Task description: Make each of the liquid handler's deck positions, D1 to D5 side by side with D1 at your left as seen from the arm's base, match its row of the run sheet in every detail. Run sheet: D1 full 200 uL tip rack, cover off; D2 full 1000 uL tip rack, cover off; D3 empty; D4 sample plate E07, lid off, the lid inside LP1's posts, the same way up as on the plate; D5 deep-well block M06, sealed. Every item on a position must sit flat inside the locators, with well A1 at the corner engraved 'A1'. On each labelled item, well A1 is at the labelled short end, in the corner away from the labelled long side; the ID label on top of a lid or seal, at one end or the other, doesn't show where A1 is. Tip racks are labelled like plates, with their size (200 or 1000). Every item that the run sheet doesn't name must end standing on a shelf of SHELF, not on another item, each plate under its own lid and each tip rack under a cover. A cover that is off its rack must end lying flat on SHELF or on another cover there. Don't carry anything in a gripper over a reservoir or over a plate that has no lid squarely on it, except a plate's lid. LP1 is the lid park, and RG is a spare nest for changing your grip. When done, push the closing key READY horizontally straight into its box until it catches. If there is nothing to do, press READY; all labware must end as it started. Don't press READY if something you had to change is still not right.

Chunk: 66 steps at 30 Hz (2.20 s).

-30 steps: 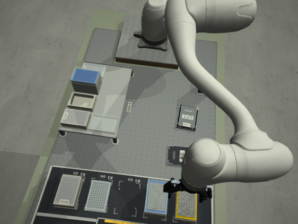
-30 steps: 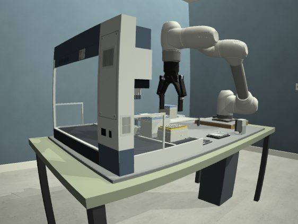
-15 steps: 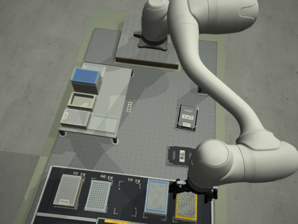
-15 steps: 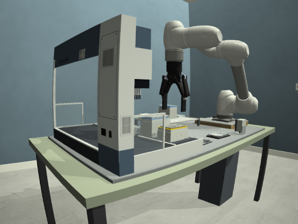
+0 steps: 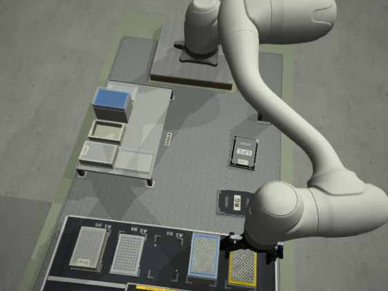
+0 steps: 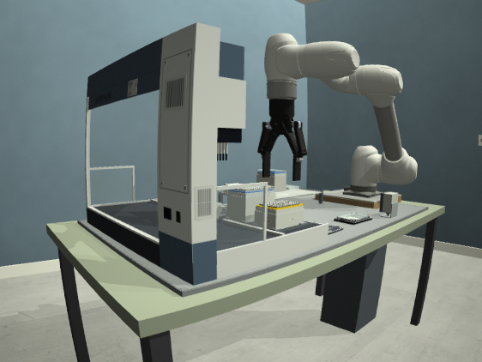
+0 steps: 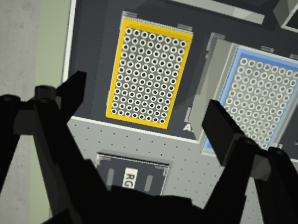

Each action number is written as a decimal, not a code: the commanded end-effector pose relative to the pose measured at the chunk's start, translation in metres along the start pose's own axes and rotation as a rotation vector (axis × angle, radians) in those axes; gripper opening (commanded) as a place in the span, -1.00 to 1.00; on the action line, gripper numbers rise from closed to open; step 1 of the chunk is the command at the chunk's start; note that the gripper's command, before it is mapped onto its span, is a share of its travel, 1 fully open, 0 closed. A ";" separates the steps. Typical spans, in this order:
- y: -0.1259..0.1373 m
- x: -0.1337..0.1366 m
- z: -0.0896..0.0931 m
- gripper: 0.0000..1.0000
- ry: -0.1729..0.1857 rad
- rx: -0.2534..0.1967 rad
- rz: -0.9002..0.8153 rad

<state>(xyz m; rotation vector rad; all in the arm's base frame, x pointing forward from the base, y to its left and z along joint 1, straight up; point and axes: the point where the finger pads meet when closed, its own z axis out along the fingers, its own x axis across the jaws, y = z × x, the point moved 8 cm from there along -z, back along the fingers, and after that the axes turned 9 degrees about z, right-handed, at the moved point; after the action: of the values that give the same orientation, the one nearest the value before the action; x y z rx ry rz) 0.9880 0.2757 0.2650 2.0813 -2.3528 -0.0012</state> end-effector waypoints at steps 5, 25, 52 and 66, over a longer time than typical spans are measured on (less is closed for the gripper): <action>0.000 0.000 -0.002 0.59 -0.001 0.002 0.000; 0.000 0.000 -0.055 0.59 -0.001 0.002 0.000; 0.021 0.045 -0.098 0.59 -0.001 0.002 0.018; 0.046 0.100 -0.098 0.59 -0.001 0.002 0.019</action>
<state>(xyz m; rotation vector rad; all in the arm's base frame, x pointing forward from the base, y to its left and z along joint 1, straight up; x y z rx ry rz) 0.9352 0.1909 0.3614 2.0587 -2.3714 -0.0017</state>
